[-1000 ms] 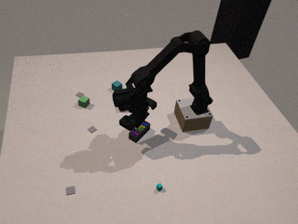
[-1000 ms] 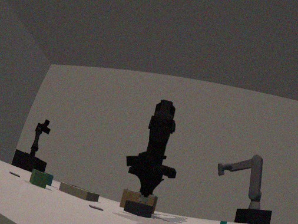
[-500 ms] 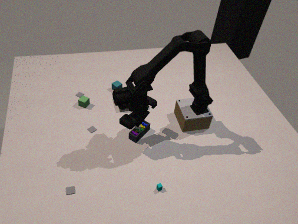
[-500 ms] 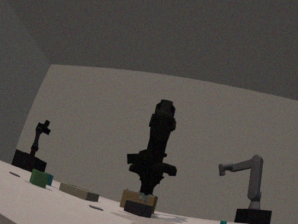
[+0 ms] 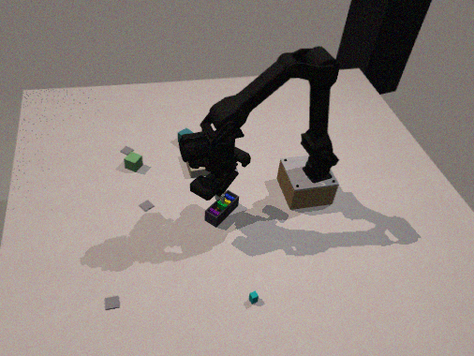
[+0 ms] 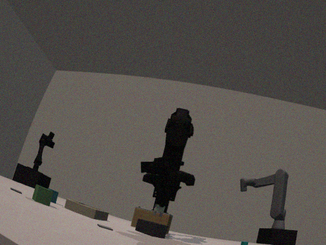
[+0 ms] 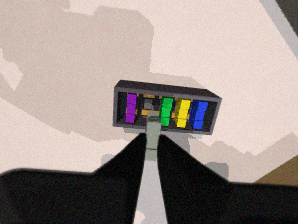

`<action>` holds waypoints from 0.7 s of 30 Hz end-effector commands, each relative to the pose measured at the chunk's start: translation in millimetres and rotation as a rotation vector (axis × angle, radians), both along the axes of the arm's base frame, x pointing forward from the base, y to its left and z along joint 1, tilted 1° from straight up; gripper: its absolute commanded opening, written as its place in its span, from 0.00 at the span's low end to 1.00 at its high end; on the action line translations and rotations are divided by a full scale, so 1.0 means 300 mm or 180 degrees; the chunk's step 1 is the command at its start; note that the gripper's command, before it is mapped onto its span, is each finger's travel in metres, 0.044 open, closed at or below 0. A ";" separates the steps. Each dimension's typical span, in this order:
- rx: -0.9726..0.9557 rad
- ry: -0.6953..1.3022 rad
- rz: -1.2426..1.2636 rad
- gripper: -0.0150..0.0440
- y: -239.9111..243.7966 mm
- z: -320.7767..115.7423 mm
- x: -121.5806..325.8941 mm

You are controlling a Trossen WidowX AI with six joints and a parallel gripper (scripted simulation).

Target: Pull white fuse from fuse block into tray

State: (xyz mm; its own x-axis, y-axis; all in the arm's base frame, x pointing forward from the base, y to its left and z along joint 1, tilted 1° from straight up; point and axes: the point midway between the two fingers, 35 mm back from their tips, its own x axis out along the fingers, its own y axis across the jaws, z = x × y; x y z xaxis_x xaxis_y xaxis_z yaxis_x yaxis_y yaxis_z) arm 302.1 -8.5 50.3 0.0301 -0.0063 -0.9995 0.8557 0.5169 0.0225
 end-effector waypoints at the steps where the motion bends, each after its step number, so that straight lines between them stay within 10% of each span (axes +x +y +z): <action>1: -0.0017 -0.0020 -0.0017 0.25 -0.003 0.013 0.006; 21: -0.0044 -0.0017 -0.0017 0.25 -0.331 0.020 -0.005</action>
